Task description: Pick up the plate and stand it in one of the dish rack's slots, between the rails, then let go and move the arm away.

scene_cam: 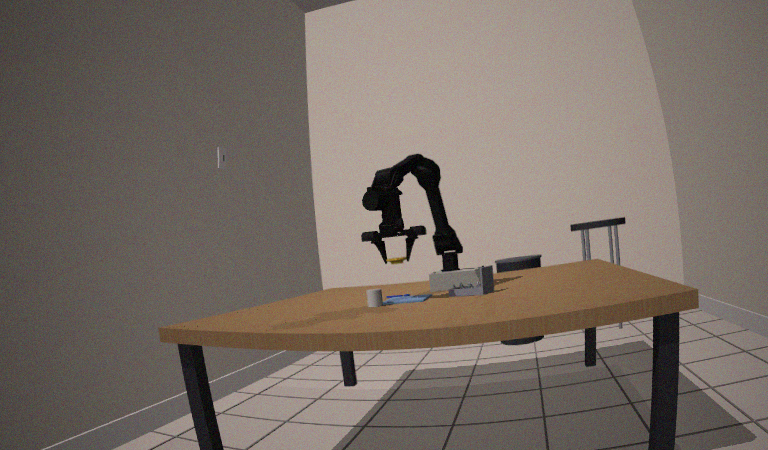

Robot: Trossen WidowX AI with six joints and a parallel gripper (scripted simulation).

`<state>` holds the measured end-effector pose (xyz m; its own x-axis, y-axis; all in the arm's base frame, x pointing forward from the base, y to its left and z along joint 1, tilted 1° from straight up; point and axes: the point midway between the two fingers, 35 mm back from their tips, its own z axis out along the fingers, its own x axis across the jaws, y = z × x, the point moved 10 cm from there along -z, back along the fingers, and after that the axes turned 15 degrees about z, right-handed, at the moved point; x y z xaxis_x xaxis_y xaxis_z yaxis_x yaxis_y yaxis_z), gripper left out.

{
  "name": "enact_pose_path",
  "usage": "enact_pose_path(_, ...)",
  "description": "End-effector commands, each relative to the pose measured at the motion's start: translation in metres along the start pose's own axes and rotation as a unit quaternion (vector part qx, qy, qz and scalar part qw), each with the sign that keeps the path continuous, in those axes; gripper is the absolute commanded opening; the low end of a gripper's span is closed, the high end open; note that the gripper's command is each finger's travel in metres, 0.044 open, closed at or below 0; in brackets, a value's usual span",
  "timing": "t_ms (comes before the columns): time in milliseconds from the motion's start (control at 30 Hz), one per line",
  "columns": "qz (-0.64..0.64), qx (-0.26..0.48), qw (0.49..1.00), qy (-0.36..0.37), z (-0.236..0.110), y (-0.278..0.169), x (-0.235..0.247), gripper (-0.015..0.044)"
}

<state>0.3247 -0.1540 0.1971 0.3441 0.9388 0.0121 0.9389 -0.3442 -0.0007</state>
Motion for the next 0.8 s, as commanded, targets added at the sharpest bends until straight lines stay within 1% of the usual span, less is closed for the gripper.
enact_pose_path(0,0.001,-0.010,1.000,0.000,-0.022,-0.001,0.000,0.0000)
enact_pose_path(300,-0.002,-0.007,1.000,-0.001,-0.056,-0.002,0.001,0.0000)
enact_pose_path(433,0.000,-0.007,1.000,-0.001,-0.059,-0.003,0.003,0.0000)
enact_pose_path(533,0.037,-0.007,0.999,0.000,-0.061,-0.018,0.025,0.0000)
enact_pose_path(767,0.151,-0.004,0.988,0.003,-0.060,-0.071,0.083,0.0000)
